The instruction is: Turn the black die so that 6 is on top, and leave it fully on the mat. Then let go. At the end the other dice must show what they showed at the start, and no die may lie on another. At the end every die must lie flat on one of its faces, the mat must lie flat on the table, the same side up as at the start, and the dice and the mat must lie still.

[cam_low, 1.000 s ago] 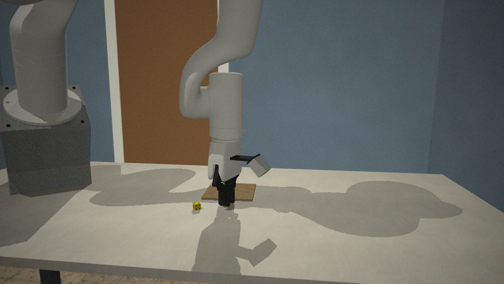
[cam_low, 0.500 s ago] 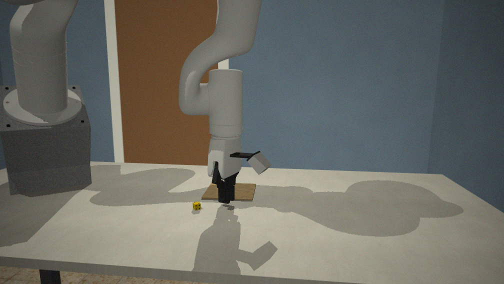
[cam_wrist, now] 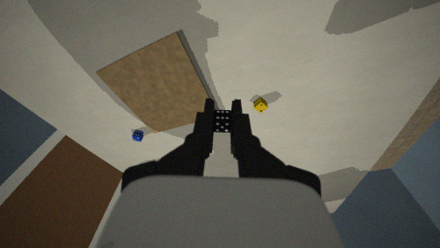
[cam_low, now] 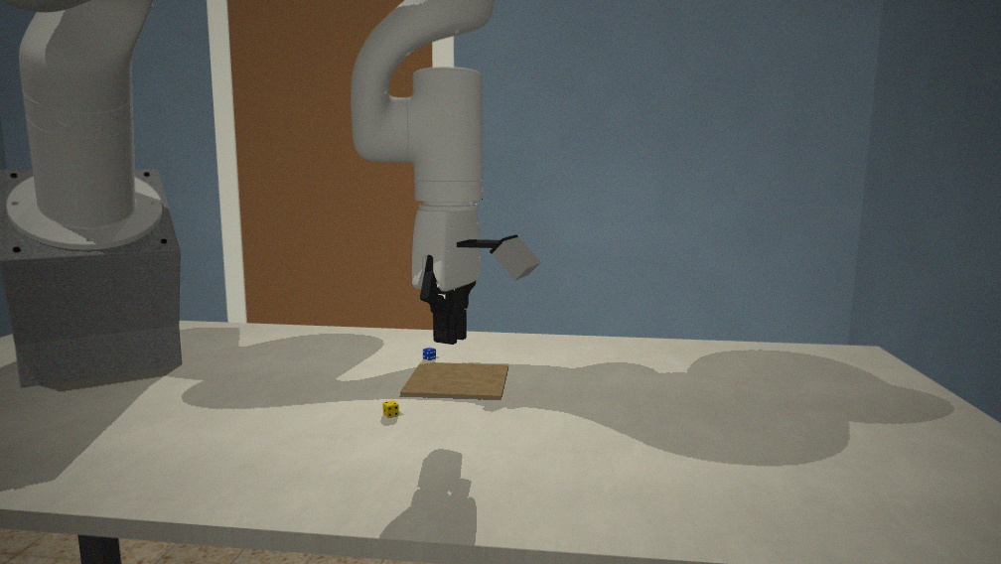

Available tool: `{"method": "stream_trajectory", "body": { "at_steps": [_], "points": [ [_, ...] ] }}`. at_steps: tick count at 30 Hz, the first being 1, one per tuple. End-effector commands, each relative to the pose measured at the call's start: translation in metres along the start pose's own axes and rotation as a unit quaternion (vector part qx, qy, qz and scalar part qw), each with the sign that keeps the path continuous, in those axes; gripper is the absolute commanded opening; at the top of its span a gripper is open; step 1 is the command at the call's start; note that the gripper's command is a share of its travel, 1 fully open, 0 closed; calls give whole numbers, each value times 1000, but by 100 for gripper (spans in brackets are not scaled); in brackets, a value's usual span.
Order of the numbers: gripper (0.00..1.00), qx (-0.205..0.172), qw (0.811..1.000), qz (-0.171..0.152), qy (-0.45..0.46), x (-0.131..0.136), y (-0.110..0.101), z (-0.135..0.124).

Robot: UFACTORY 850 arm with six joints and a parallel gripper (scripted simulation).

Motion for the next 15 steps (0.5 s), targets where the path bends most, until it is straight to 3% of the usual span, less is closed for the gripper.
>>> {"method": "stream_trajectory", "body": {
  "at_steps": [1,13,15],
  "points": [
    [11,-1,1000,-1,0,0,-11,1],
    [11,-1,1000,-1,-3,-1,-13,0],
    [11,-1,999,0,-45,-22,-11,-4]
  ]
}}
Point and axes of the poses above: the point where the finger pads meet when closed, its own y axis out along the fingers, its own x axis across the jaws, z = x × y, the point moved 3 cm from there along -y, back along the fingers, and after that the axes turned 1 degree about y, right-handed, at the moved point
